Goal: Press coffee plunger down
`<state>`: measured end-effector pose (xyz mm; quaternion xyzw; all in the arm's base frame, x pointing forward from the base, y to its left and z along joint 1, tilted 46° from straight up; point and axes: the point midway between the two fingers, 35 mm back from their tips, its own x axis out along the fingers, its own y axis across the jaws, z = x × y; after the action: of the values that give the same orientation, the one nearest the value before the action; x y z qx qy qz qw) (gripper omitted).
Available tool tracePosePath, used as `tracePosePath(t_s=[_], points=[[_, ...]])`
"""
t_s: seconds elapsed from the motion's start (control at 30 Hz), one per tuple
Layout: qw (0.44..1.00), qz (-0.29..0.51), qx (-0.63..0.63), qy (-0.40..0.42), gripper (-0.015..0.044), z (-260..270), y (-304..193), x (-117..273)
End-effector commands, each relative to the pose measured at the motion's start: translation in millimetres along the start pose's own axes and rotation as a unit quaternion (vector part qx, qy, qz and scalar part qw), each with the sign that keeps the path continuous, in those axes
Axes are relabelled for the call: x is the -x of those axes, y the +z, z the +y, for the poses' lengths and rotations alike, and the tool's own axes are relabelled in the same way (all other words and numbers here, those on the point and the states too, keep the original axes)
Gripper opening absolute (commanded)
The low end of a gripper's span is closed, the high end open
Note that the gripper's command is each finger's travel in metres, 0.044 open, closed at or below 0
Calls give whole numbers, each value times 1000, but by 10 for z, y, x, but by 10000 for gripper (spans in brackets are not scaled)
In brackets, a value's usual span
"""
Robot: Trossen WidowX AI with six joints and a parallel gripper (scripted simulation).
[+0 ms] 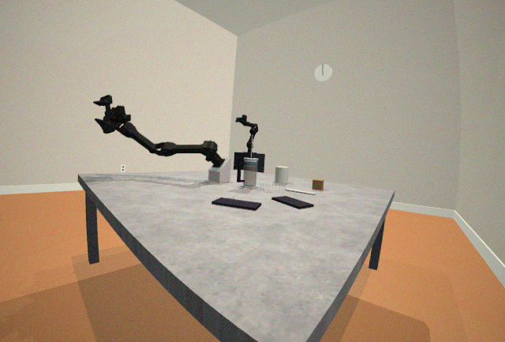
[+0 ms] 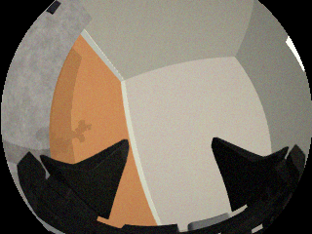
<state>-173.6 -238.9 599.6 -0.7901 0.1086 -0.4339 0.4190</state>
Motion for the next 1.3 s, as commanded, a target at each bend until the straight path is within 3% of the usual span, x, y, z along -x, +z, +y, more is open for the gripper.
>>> tracePosePath(t_s=[0.0,0.4,0.6,0.87,1.1,1.27], points=[[1000,-3,-2,0,426,-7,25,-16],[991,-105,-78,12,440,-272,949,-463],[971,-198,-129,37,440,-488,1910,-658],[954,-250,-160,39,440,-590,2348,-684],[921,-322,-205,73,440,-665,3100,-633],[877,-380,-255,146,440,-661,3839,-471]])
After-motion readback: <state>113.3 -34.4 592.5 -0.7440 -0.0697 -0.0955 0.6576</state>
